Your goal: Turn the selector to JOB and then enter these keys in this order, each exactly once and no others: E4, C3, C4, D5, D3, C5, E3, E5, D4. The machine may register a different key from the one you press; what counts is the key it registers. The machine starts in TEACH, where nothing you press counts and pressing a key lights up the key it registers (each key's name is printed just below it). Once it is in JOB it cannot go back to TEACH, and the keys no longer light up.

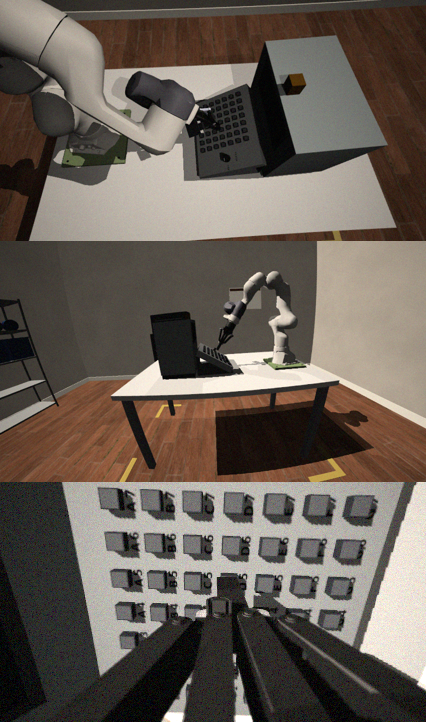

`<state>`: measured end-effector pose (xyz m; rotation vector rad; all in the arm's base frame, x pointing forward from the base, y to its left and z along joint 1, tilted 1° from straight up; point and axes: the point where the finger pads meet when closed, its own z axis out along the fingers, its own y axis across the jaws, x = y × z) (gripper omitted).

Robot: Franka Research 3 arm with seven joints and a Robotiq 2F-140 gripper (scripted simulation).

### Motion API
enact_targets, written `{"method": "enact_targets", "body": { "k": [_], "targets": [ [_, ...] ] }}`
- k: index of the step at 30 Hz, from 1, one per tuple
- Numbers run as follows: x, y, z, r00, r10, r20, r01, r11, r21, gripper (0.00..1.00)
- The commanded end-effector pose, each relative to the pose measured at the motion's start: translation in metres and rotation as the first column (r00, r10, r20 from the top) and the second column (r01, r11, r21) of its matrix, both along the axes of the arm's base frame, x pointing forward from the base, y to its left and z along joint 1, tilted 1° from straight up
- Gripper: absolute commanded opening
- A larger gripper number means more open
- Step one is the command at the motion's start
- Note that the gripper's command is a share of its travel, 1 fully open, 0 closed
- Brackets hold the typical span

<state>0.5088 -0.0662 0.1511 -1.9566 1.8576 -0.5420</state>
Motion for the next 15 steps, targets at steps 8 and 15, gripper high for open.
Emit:
{"method": "enact_targets", "body": {
  "k": [8,15],
  "targets": [
    [0.009,0.008,0.008,0.999,-0.049,-0.016,0.05,0.999,0.013,0.1],
    [0.052,0.032,0.034,0.999,-0.049,-0.016,0.05,0.999,0.013,0.1]
  ]
}}
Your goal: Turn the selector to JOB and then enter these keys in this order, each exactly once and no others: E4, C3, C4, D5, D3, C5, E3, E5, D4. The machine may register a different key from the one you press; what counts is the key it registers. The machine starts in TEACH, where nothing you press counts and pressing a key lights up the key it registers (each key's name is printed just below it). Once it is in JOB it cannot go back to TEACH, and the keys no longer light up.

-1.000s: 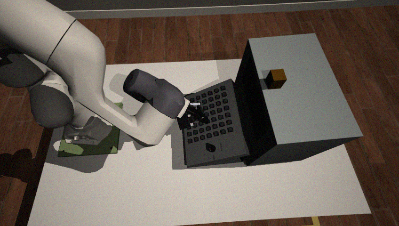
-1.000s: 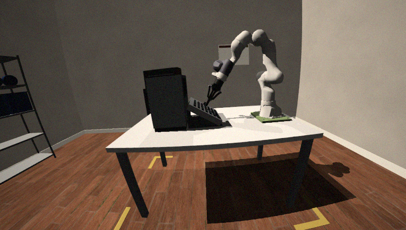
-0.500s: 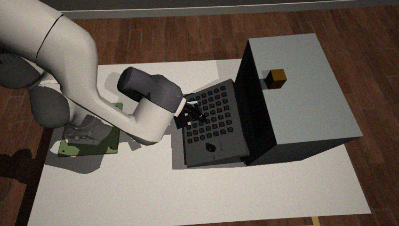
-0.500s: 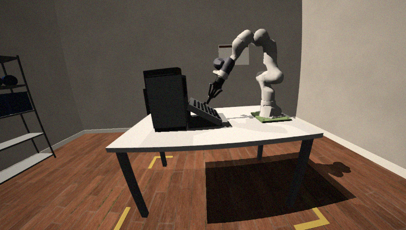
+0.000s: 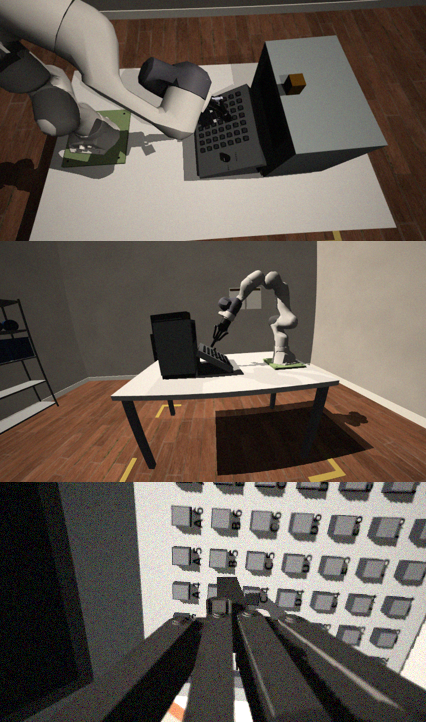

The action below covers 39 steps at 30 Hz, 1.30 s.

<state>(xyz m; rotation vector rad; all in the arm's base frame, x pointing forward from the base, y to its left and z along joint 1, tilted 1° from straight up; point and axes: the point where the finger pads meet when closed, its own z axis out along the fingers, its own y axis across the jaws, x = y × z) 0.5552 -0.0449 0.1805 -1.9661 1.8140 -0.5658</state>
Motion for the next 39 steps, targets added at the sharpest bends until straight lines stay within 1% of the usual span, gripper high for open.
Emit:
{"method": "enact_targets", "body": {
  "k": [1,10,22,39],
  "targets": [
    [0.008,0.012,0.006,0.996,-0.075,-0.044,0.076,0.997,0.02,0.1],
    [0.009,0.013,0.005,0.996,-0.075,-0.044,0.076,0.997,0.02,0.1],
    [0.018,0.013,-0.01,0.996,-0.075,-0.044,0.076,0.997,0.02,0.1],
    [0.02,0.013,-0.013,0.996,-0.075,-0.044,0.076,0.997,0.02,0.1]
  ]
}}
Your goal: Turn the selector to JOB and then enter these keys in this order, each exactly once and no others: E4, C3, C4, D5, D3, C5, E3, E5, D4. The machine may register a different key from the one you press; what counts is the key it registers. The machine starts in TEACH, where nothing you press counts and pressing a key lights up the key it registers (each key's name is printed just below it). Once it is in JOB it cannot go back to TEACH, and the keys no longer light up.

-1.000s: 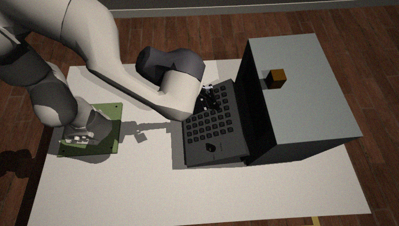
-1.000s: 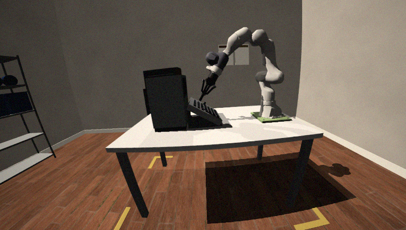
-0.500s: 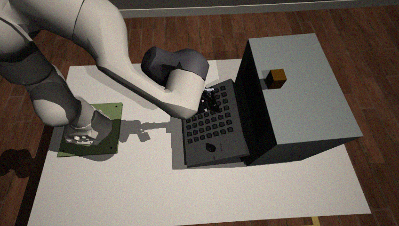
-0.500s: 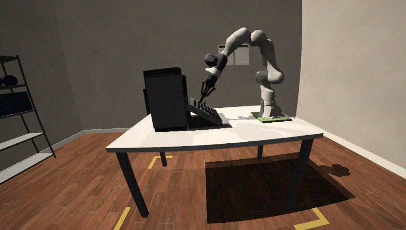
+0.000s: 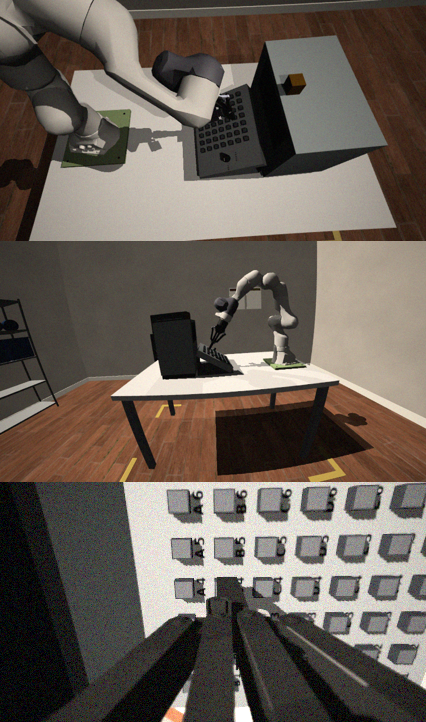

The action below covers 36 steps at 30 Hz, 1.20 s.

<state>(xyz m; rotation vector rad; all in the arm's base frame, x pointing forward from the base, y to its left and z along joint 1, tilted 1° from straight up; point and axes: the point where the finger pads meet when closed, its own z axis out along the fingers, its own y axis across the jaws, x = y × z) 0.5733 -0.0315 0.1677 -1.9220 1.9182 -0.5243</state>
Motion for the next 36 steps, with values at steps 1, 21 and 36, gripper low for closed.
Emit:
{"method": "enact_targets", "body": {
  "k": [1,21,36],
  "targets": [
    [0.0019,-0.0003,0.0002,1.0,-0.003,0.004,0.003,1.0,0.0,0.1],
    [0.0027,-0.0003,-0.0012,1.0,-0.003,0.004,0.003,1.0,0.0,0.1],
    [0.0055,-0.0003,-0.006,1.0,-0.003,0.004,0.003,1.0,0.0,0.1]
  ]
}}
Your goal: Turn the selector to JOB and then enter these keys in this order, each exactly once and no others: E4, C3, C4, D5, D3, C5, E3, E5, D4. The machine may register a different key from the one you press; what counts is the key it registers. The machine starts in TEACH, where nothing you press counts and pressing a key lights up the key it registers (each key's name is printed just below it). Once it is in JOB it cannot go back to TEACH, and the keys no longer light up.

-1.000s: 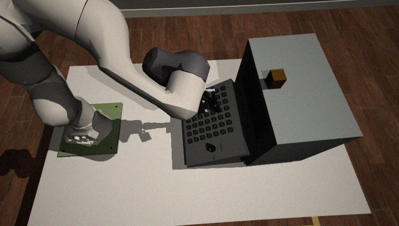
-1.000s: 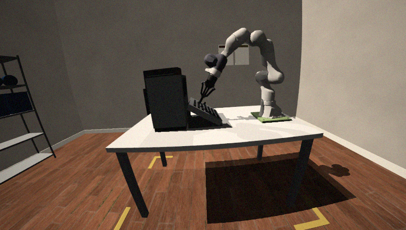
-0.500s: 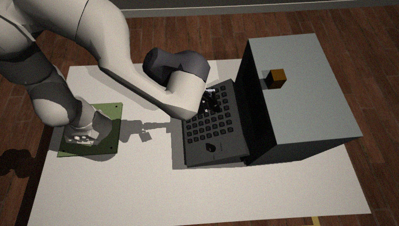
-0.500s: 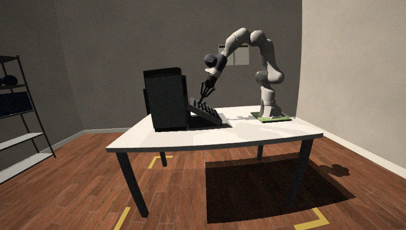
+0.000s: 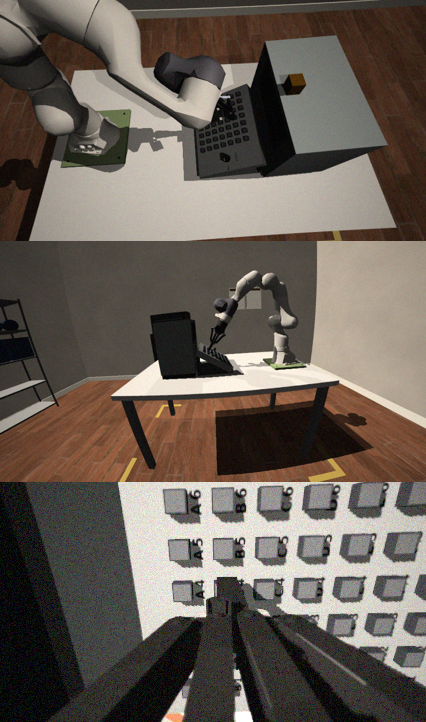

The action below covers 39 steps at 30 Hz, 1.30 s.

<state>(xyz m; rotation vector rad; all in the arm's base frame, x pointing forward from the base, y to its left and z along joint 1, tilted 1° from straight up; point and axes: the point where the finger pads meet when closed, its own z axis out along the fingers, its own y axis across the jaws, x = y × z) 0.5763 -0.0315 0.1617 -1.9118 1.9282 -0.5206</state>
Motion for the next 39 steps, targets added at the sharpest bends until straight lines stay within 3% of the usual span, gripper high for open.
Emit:
{"method": "enact_targets", "body": {
  "k": [1,39],
  "targets": [
    [0.0027,-0.0003,-0.0003,1.0,0.006,0.006,-0.006,1.0,-0.005,0.1],
    [0.0045,-0.0003,-0.0034,1.0,0.006,0.006,-0.006,1.0,-0.005,0.1]
  ]
}}
